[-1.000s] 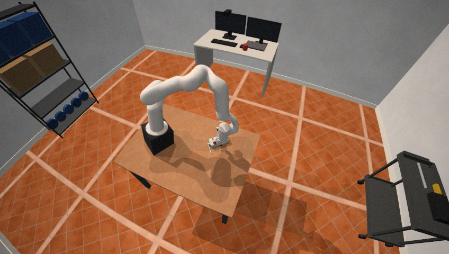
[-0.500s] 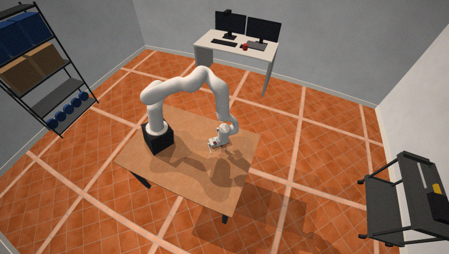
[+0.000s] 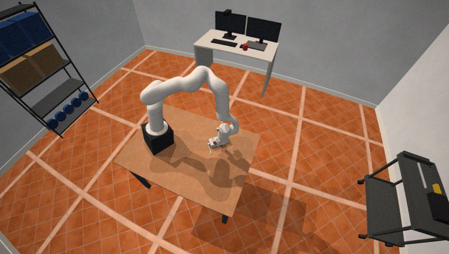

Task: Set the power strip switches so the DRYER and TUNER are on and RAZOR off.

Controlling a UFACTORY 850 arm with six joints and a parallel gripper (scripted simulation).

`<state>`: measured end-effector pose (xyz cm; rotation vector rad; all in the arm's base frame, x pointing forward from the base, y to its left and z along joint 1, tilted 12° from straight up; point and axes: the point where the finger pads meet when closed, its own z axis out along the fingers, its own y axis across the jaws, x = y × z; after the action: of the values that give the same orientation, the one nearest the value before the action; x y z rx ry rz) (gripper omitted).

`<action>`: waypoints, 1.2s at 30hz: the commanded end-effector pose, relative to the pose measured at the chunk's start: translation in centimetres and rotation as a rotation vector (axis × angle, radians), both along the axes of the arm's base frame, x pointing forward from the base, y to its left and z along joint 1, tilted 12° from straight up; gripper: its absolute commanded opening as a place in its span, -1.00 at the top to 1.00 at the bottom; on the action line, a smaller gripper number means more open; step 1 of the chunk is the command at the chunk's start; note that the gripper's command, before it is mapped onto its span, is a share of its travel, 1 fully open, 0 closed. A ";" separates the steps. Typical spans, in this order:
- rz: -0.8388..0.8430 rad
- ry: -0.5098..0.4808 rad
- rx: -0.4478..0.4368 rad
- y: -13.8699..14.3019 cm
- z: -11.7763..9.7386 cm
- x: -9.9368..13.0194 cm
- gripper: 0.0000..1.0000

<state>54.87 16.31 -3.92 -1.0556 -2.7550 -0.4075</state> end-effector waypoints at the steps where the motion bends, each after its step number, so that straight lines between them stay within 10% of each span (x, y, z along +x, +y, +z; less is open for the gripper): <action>1: 0.000 -0.002 0.000 0.0 0.1 0.1 1.00; 36: 0.000 -0.002 0.001 -0.2 1.3 0.0 1.00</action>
<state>54.82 16.28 -3.82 -1.0557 -2.7543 -0.4071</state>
